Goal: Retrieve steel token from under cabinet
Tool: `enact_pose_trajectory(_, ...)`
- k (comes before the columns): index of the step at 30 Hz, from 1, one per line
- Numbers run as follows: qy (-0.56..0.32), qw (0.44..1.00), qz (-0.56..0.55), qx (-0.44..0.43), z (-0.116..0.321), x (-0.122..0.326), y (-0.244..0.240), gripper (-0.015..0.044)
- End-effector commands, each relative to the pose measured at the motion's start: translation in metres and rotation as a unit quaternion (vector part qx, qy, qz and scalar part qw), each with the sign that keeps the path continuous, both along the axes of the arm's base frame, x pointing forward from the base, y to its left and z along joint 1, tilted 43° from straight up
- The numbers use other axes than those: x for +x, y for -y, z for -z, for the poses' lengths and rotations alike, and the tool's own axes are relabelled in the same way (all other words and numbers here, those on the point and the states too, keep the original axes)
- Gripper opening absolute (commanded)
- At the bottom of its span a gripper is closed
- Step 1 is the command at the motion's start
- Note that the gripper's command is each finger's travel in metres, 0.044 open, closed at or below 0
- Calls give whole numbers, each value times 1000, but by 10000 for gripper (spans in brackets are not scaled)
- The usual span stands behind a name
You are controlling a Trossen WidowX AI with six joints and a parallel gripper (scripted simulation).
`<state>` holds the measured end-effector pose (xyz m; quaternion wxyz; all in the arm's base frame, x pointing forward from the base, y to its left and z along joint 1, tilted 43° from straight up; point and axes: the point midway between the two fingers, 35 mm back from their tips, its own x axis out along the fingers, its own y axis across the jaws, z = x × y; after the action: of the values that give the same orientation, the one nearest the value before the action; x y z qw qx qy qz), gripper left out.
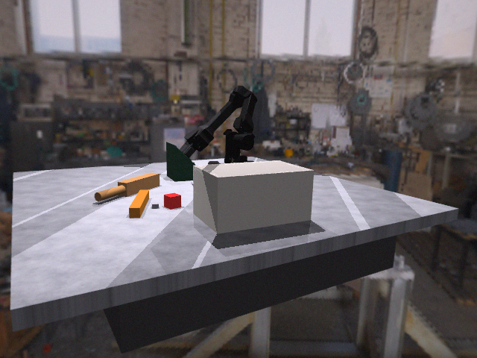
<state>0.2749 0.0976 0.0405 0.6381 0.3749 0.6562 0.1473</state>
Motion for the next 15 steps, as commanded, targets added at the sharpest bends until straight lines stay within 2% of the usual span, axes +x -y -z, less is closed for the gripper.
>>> enact_pose_trajectory(1, 2, 1000, -2, 1, 0, 7, 1, 0)
enact_pose_trajectory(15, 3, 1000, -2, 1, 2, 23, 6, 0)
